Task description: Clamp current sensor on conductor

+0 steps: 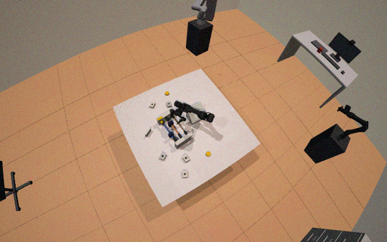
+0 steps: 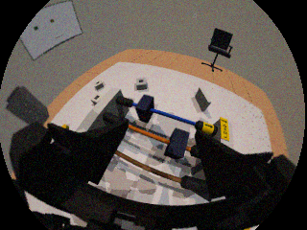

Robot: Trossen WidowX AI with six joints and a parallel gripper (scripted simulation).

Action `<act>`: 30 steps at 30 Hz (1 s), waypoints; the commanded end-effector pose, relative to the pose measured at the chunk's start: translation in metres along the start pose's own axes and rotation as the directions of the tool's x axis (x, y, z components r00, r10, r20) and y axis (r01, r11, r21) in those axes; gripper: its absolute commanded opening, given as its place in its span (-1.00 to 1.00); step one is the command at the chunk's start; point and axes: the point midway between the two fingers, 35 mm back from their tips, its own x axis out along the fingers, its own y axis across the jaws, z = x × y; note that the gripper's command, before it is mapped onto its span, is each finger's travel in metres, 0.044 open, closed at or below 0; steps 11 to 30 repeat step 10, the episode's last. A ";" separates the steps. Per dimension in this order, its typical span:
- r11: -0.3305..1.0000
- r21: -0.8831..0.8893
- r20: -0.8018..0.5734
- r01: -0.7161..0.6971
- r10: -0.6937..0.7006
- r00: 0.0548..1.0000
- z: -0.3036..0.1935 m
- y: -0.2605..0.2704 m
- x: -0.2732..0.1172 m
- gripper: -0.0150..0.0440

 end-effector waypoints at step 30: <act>0.985 0.171 -0.046 0.023 -0.015 0.999 0.003 -0.002 0.006 1.00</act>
